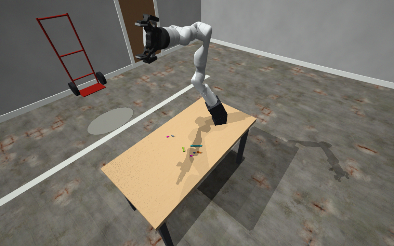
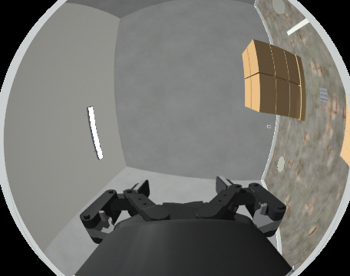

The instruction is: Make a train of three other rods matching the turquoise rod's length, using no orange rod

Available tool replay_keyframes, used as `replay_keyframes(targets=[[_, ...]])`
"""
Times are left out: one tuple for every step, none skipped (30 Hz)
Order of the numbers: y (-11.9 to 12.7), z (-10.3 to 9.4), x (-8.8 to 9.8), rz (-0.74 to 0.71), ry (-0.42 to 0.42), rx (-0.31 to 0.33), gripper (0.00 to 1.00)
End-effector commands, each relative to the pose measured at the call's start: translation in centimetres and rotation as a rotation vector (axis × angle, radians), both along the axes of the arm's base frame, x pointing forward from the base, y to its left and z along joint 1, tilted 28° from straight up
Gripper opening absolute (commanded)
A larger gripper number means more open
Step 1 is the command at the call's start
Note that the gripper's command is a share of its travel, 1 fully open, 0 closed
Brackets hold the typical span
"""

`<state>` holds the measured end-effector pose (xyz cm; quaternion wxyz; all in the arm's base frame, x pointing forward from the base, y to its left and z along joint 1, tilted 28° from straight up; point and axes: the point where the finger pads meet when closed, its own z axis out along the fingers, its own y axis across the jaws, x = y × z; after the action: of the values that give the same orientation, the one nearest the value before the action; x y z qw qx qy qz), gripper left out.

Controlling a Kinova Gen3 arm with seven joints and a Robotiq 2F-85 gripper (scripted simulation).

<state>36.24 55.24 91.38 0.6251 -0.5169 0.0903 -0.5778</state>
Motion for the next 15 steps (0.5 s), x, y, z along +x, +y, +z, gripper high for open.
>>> replay_keyframes(targets=[[-0.9, 0.3, 0.2, -0.006, 0.003, 0.006, 1.0], [-0.9, 0.3, 0.2, -0.006, 0.003, 0.006, 1.0], [-0.9, 0.3, 0.2, -0.006, 0.003, 0.006, 1.0], [-0.9, 0.3, 0.2, -0.006, 0.003, 0.006, 1.0], [-0.9, 0.3, 0.2, -0.006, 0.003, 0.006, 1.0], [-2.3, 0.5, 0.9, -0.03, 0.005, 0.001, 1.0], [-2.3, 0.5, 0.9, -0.03, 0.005, 0.001, 1.0], [-2.3, 0.5, 0.9, -0.03, 0.005, 0.001, 1.0], [-2.3, 0.5, 0.9, -0.03, 0.005, 0.001, 1.0], [-2.3, 0.5, 0.9, -0.03, 0.005, 0.001, 1.0], [-2.3, 0.5, 0.9, -0.03, 0.005, 0.001, 1.0], [-2.3, 0.5, 0.9, -0.03, 0.005, 0.001, 1.0], [-3.7, 0.6, 1.6, -0.054, 0.007, -0.005, 1.0], [-3.7, 0.6, 1.6, -0.054, 0.007, -0.005, 1.0], [-3.7, 0.6, 1.6, -0.054, 0.007, -0.005, 1.0]])
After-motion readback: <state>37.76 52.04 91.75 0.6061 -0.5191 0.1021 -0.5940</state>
